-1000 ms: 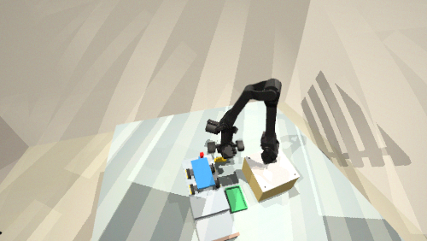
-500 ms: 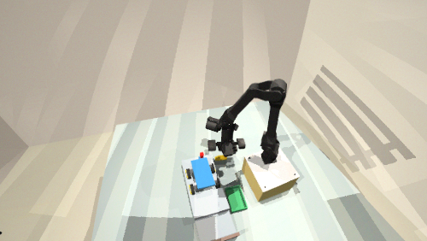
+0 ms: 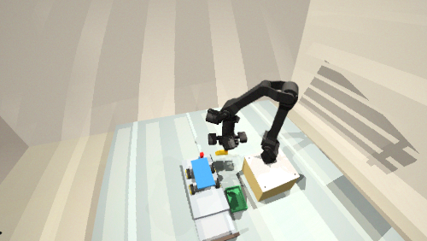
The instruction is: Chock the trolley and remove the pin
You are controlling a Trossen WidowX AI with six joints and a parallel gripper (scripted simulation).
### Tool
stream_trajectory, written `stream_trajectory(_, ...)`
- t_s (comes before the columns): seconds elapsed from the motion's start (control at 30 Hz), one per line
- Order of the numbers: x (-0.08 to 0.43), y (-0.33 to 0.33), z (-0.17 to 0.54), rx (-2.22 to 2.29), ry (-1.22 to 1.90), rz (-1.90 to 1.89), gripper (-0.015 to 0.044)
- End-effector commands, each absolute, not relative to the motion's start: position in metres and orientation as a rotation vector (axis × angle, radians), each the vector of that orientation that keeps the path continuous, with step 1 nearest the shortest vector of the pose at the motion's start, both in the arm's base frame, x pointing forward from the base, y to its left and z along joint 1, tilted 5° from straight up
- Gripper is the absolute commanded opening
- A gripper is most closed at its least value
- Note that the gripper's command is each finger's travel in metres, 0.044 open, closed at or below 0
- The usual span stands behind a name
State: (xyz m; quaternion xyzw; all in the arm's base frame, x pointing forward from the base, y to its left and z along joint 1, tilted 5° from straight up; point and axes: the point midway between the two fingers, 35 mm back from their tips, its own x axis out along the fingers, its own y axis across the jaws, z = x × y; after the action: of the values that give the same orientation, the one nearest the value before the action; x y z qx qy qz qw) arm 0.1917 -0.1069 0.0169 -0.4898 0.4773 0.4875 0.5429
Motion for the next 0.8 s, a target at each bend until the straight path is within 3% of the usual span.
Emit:
stream_trajectory(0.0,0.191,-0.108,0.033,-1.175,1.133,1.151,0.0)
stream_trajectory(0.77,0.189,-0.115,0.1,-1.175,1.133,1.151,0.0)
